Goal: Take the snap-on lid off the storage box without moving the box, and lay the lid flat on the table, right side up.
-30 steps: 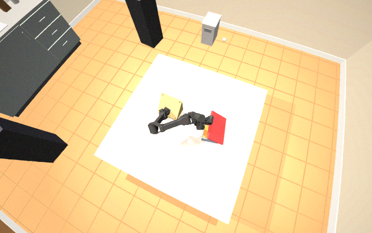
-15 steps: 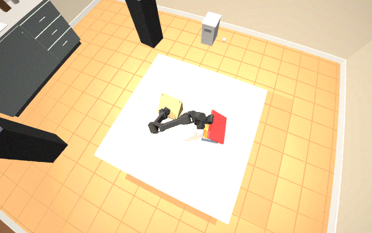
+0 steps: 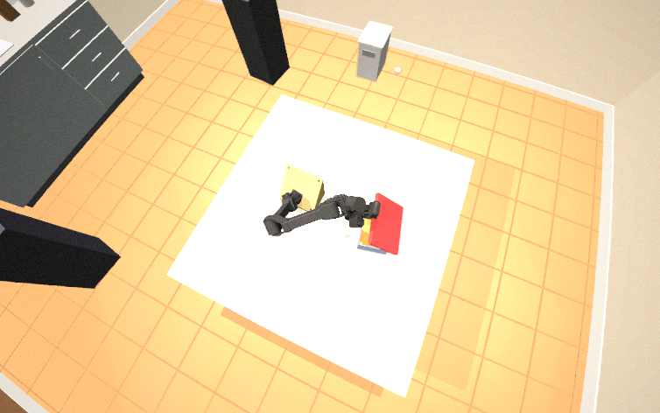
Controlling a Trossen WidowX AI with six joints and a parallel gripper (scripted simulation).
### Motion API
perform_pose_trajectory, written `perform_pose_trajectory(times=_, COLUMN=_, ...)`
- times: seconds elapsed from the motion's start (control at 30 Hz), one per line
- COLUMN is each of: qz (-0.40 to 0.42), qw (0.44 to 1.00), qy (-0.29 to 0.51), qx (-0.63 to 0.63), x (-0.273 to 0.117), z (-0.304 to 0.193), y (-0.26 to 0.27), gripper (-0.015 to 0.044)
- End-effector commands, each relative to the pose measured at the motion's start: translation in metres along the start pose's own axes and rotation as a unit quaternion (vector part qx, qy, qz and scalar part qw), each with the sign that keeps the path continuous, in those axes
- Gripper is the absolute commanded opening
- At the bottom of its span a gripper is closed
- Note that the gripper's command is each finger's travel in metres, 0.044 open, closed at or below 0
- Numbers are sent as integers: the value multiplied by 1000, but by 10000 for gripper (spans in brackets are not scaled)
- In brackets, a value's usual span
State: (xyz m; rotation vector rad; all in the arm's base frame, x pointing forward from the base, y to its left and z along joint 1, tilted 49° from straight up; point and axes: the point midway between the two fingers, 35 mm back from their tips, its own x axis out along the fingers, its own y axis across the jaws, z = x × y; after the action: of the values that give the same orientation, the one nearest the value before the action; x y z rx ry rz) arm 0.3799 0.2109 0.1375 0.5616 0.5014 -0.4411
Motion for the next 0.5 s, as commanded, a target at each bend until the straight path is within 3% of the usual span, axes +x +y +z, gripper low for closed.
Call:
perform_pose_trajectory(times=0.0, qz=5, qw=1000, qy=-1, qx=5, x=-4, z=1, y=6, gripper=0)
perform_pose_trajectory(times=0.47, qz=6, qw=1000, qy=0, qx=5, x=-3, z=-27, y=-2, gripper=0)
